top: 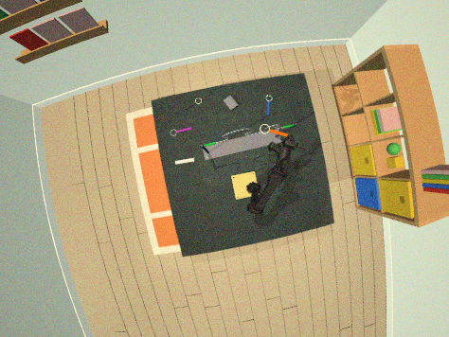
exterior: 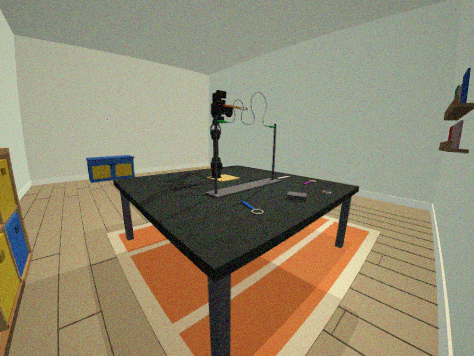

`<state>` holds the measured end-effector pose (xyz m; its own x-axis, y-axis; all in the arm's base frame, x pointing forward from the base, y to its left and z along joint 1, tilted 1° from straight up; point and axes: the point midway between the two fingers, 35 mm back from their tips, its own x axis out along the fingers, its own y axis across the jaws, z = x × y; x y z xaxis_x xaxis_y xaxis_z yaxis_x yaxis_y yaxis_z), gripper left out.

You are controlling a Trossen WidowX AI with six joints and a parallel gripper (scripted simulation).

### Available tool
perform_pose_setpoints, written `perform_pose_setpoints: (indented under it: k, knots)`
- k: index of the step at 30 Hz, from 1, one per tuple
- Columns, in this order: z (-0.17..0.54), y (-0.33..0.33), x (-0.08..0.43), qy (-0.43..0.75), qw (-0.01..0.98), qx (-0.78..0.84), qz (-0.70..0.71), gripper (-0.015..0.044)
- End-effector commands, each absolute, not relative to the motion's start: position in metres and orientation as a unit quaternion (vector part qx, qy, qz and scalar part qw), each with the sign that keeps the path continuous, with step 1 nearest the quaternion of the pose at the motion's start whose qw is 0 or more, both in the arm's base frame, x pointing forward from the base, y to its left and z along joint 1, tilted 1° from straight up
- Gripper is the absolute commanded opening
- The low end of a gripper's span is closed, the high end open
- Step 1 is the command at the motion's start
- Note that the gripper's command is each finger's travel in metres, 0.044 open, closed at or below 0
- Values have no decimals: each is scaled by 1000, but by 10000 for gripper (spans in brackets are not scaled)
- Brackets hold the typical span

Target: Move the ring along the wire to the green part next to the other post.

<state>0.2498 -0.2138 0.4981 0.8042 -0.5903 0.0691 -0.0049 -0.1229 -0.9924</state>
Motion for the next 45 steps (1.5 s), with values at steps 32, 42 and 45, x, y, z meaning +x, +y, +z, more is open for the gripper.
perform_pose_setpoints:
  k: [32,42,45]
  knots:
    - [486,-225,249,203,557,-768,-241,-150]
    - [453,-232,249,221,637,-703,-226,-150]
    - [442,-233,249,226,663,-679,-220,-150]
